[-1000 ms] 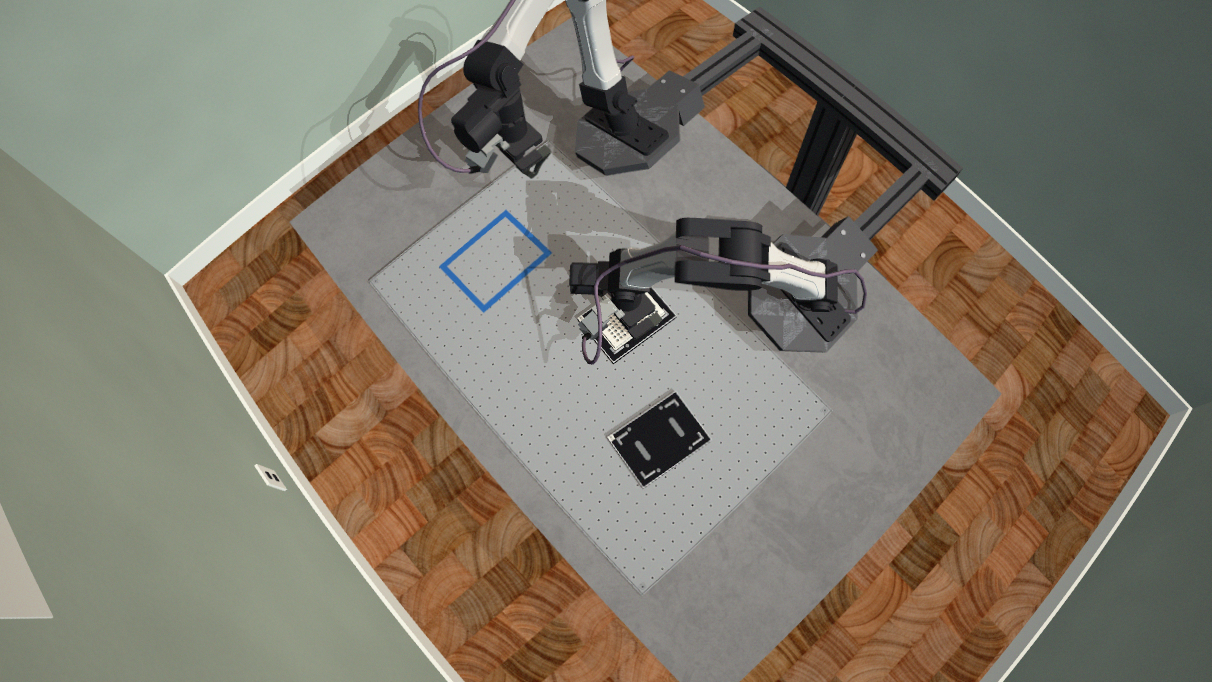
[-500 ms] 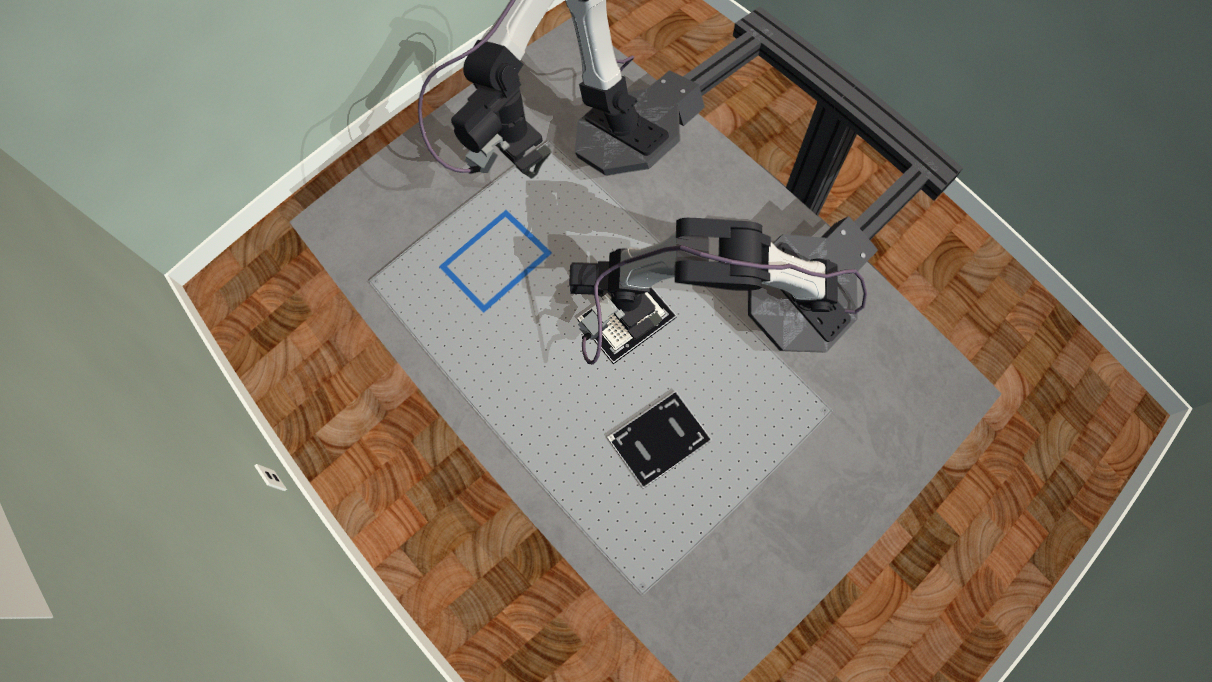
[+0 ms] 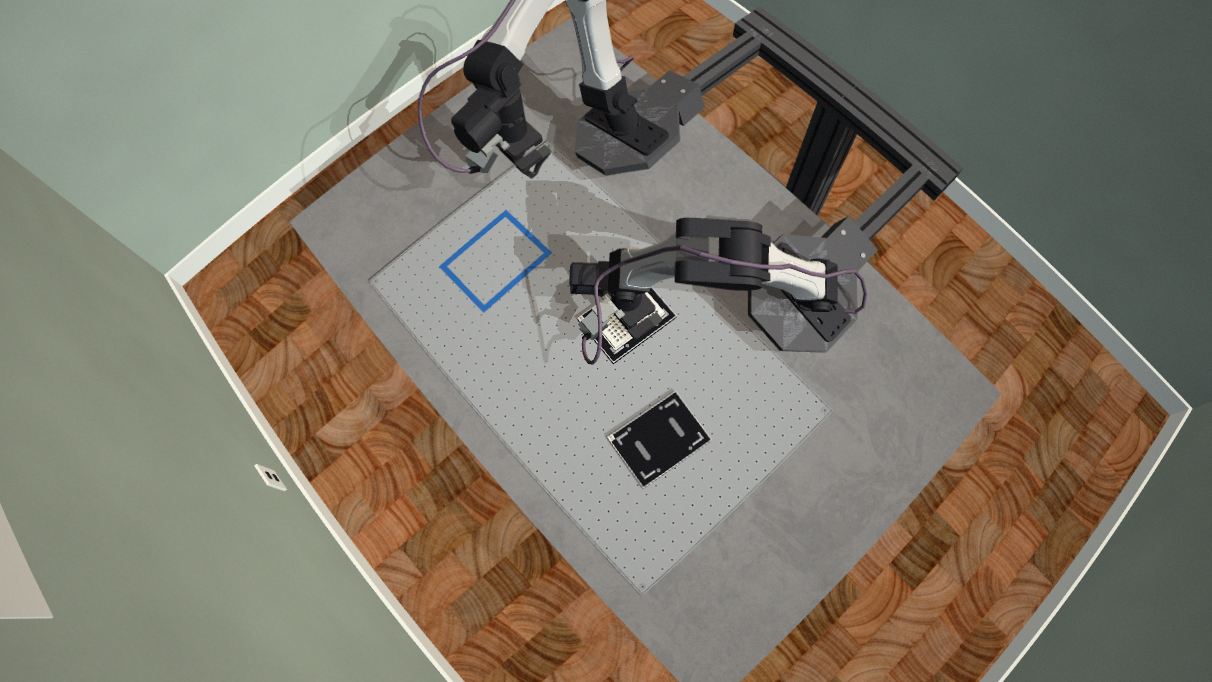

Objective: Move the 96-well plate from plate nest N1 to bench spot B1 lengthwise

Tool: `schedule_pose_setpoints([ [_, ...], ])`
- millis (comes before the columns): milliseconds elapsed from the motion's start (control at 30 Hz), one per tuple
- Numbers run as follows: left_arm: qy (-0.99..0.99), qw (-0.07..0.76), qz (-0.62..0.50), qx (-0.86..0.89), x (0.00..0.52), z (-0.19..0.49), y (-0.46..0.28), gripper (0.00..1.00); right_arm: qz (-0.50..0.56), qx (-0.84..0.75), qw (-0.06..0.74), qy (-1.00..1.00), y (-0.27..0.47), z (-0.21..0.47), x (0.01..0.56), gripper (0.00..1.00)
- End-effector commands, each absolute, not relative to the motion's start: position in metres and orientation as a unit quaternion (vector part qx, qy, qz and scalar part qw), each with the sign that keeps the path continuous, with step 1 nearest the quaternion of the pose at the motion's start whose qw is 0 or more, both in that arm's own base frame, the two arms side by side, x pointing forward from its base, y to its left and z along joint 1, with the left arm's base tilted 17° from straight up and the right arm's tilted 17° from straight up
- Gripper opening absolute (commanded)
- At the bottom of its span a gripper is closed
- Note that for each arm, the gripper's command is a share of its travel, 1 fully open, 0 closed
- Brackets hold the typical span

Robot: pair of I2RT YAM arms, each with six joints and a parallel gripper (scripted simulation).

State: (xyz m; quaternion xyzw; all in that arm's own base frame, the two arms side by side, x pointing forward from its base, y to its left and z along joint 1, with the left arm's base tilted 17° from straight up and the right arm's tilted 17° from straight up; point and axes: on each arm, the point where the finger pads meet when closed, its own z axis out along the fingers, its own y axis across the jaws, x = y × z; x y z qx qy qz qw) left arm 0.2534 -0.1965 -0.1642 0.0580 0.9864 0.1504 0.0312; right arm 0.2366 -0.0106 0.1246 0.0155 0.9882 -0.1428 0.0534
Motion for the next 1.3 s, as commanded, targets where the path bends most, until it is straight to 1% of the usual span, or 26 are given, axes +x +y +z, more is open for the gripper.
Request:
schedule_pose_setpoints([
  [0,0.987,0.045,0.142,0.053,0.2622,-0.1592,-0.1964,1.00,-0.150,0.014,0.029,0.988,-0.0128,0.1164,0.2264,1.00],
  [1267,0.988,0.049,0.138,0.053,0.2647,-0.1562,-0.1988,1.00,-0.150,0.014,0.029,0.988,-0.0128,0.1164,0.2264,1.00],
])
